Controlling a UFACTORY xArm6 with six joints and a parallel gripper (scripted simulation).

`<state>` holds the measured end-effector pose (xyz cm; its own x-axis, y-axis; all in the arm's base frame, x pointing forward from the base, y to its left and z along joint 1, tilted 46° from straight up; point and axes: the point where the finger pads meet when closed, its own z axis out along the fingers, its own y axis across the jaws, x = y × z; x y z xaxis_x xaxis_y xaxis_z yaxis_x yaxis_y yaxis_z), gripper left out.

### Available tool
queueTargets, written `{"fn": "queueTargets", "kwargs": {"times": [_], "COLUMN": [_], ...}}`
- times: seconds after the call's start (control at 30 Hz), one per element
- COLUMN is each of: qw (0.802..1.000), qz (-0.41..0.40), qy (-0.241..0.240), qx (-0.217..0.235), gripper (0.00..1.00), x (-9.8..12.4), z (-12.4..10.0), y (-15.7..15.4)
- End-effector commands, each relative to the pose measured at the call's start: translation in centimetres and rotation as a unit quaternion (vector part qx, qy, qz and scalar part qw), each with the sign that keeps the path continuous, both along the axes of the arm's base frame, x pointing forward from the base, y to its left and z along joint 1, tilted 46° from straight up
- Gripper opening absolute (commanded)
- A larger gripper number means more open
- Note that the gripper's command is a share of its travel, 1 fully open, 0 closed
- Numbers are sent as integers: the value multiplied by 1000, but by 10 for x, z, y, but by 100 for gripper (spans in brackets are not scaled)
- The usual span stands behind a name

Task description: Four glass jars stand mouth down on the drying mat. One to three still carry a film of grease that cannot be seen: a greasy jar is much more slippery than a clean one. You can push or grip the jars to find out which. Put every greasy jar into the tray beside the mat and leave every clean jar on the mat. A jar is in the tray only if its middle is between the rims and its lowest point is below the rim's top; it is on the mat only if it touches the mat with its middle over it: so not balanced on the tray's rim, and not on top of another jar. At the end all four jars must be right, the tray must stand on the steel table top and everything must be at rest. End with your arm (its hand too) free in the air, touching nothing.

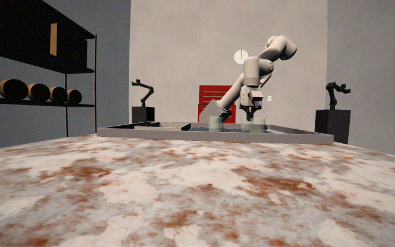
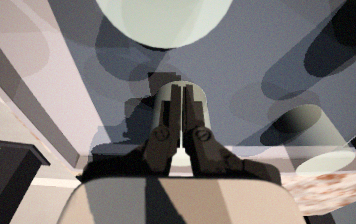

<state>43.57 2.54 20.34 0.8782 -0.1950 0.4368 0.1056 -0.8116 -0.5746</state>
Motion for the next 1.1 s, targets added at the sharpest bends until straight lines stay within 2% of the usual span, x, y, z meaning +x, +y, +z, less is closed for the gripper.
{"fn": "queueTargets", "kwargs": {"times": [0.0, 1.07], "qw": [1000, 1000], "qz": [-1, -1], "qy": [-1, -1], "qx": [0, 0], "gripper": [0, 0], "x": [0, -3], "z": [1, -1], "y": [0, 0]}}
